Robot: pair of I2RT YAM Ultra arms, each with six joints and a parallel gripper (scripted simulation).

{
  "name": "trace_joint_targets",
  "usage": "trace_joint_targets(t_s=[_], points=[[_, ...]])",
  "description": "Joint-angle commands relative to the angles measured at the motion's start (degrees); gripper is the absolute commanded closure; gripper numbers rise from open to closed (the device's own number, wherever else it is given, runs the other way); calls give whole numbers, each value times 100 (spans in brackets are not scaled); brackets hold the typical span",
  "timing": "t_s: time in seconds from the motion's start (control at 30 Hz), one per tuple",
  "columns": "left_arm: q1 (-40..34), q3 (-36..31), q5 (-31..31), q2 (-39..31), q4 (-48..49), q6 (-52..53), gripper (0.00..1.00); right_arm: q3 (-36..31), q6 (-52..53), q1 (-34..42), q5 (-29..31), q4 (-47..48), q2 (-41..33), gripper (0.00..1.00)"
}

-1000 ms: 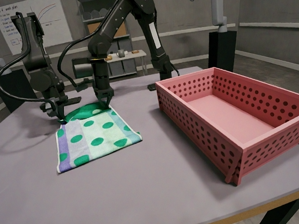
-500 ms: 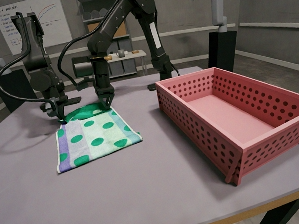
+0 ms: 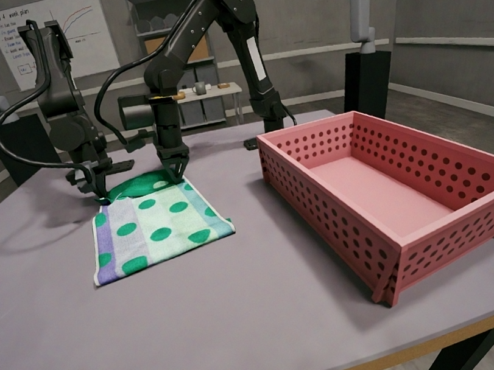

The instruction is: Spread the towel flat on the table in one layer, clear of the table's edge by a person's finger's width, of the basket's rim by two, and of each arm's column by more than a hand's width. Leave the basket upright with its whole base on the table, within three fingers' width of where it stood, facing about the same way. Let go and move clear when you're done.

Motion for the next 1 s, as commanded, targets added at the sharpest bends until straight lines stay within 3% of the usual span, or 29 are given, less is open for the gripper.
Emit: trace_joint_targets(t_s=[0.0, 0.23, 0.6, 0.63, 0.7, 0.73, 0.8, 0.83, 0.97], points=[[0, -158, 36, 87, 154, 53, 66, -130, -36, -8, 72, -4, 60, 100], [46, -217, 40, -134, 199, 67, 66, -130, -36, -8, 72, -4, 60, 100], [143, -213, -8, 93, 139, 142, 66, -130, -36, -8, 72, -4, 60, 100], [143, -213, -8, 93, 139, 142, 73, -130, -36, -8, 72, -4, 60, 100], [143, -212, -22, 93, 139, 142, 73, -130, -36, -8, 72, -4, 60, 100], [13, -244, -33, 90, 241, 33, 81, -130, -36, -8, 72, -4, 60, 100], [13, -244, -33, 90, 241, 36, 81, -130, -36, -8, 72, -4, 60, 100], [-50, -244, -40, 90, 244, -17, 89, -130, -36, -8, 72, -4, 60, 100], [-51, -241, -30, 90, 174, -19, 89, -130, -36, -8, 72, -4, 60, 100]])
